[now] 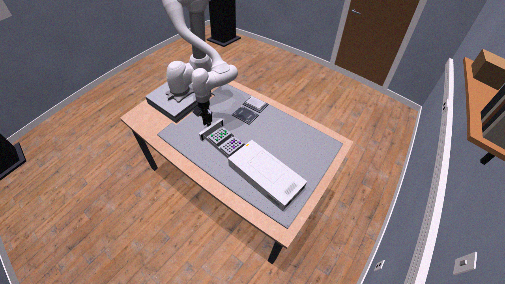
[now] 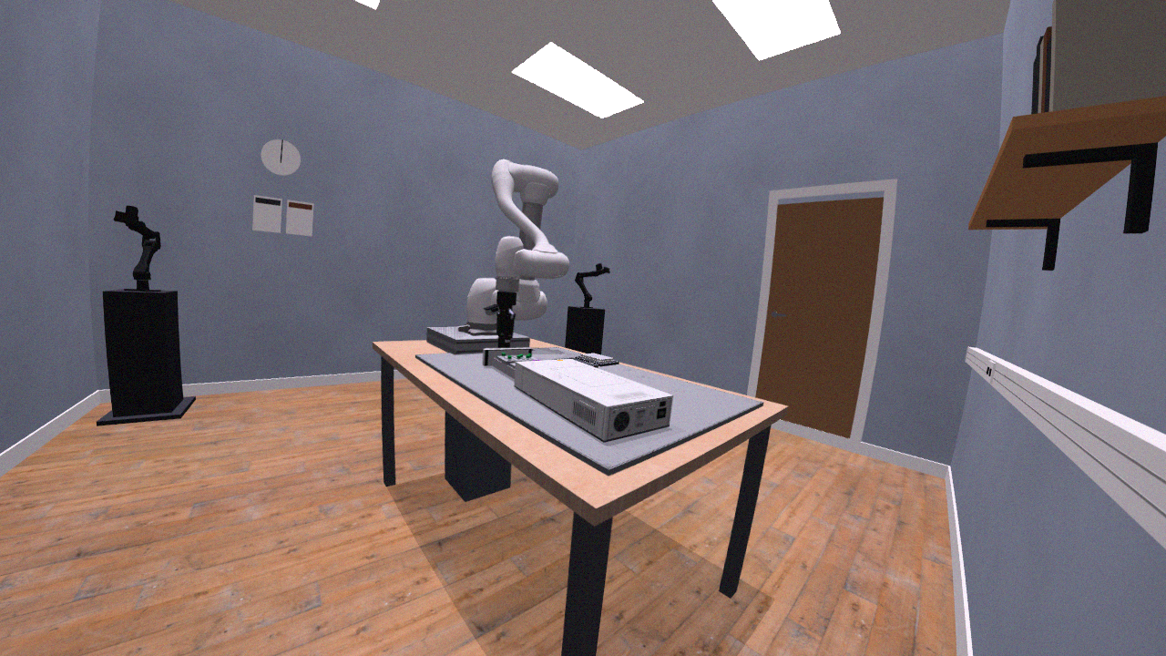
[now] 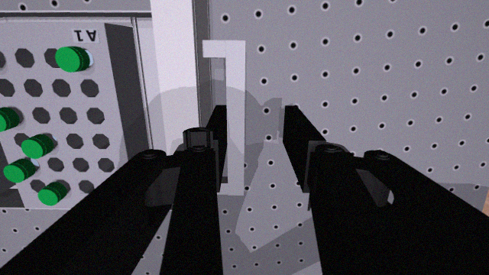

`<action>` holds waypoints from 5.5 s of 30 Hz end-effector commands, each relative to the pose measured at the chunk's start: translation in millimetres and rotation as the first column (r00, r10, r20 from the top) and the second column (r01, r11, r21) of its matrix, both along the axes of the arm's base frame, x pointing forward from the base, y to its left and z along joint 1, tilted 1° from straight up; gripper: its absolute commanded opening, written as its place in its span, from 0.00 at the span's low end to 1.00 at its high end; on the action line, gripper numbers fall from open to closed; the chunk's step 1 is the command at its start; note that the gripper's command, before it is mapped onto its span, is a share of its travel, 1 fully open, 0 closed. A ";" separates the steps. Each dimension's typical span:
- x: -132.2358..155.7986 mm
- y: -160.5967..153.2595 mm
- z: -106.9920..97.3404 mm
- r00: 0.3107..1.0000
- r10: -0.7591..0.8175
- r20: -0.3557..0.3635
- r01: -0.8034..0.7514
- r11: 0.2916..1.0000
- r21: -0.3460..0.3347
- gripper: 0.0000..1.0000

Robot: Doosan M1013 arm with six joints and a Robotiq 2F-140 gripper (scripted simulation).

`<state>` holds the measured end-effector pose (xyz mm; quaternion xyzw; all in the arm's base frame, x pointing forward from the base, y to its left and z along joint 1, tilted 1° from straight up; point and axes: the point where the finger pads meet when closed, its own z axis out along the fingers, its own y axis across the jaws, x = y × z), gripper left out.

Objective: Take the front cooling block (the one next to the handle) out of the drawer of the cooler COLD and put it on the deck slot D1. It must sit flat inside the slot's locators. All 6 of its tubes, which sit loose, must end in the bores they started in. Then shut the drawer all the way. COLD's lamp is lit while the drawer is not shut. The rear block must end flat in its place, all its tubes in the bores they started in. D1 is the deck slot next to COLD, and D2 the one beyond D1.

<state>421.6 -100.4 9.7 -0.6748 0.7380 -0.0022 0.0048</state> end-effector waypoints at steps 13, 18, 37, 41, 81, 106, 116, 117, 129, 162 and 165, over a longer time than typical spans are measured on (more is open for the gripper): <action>0.0 0.0 0.4 1.000 0.000 0.001 0.000 1.000 0.000 0.34; 0.0 0.0 0.4 1.000 0.000 0.001 0.000 1.000 0.000 0.34; 0.0 0.0 0.4 1.000 0.000 0.001 0.000 1.000 0.000 0.34; -0.1 0.0 3.0 1.000 0.000 0.000 0.000 1.000 0.000 0.34; 0.1 -0.2 51.0 1.000 0.000 0.000 0.000 1.000 0.000 0.34; 0.3 -0.4 79.0 1.000 0.000 0.000 0.000 1.000 0.000 0.34; 0.4 -0.4 92.3 1.000 0.000 0.000 0.000 1.000 0.000 0.34; 0.4 -0.4 93.7 1.000 0.000 0.000 0.000 1.000 0.000 0.34; 0.4 -0.5 107.0 1.000 0.000 0.000 0.000 1.000 0.000 0.34; 108.7 -10.0 106.8 1.000 0.000 0.001 0.000 1.000 0.000 0.66; 121.3 -11.1 106.3 1.000 0.000 0.001 0.000 1.000 0.000 0.66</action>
